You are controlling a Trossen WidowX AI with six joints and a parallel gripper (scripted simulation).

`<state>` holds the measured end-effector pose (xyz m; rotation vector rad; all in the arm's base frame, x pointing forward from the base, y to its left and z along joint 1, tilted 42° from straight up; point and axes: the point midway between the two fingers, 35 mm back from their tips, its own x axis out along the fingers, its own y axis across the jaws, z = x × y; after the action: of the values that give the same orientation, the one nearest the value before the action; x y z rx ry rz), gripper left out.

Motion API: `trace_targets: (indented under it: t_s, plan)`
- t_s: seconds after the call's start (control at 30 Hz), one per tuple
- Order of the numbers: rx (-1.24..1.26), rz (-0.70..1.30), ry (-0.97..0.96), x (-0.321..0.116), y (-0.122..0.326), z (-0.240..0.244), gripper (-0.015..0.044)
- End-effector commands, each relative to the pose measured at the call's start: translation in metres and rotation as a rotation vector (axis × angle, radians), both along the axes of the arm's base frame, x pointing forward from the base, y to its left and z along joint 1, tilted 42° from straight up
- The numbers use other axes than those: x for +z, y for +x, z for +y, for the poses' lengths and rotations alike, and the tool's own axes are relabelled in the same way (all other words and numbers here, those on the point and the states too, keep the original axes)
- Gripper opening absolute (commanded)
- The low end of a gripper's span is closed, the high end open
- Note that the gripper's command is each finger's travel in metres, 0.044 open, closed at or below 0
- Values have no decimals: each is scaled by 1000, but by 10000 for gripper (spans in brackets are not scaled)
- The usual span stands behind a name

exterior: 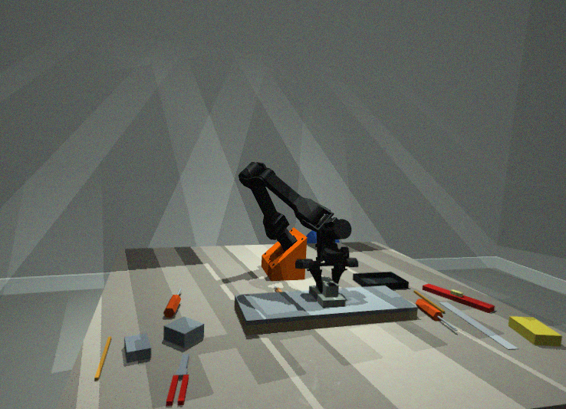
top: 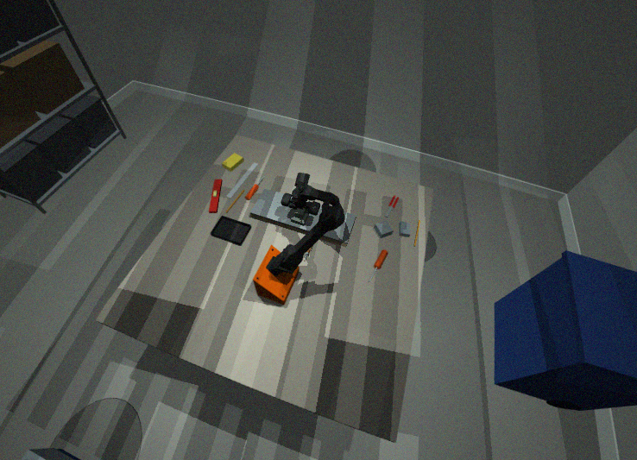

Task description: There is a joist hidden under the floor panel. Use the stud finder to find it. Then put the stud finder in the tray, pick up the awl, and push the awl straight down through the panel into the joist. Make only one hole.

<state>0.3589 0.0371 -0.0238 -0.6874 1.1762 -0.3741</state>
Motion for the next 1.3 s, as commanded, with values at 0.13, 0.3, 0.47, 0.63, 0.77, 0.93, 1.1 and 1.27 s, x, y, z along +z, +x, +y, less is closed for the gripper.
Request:
trace_targets:
  t_s: [0.13, 0.3, 0.47, 0.63, 0.77, 0.93, 1.1, 1.27]
  plan:
    - [4, 5, 10, -12, -1, 13, 0]
    - [4, 5, 10, -17, -2, 19, 0]
    - [4, 5, 11, -22, -3, 25, 0]
    - [4, 5, 11, -27, -3, 31, 0]
    - [4, 5, 12, -31, -4, 35, 0]
    - [4, 5, 12, -36, -5, 41, 0]
    - [4, 5, 13, -41, -5, 47, 0]
    - [4, 5, 13, -46, -6, 53, 0]
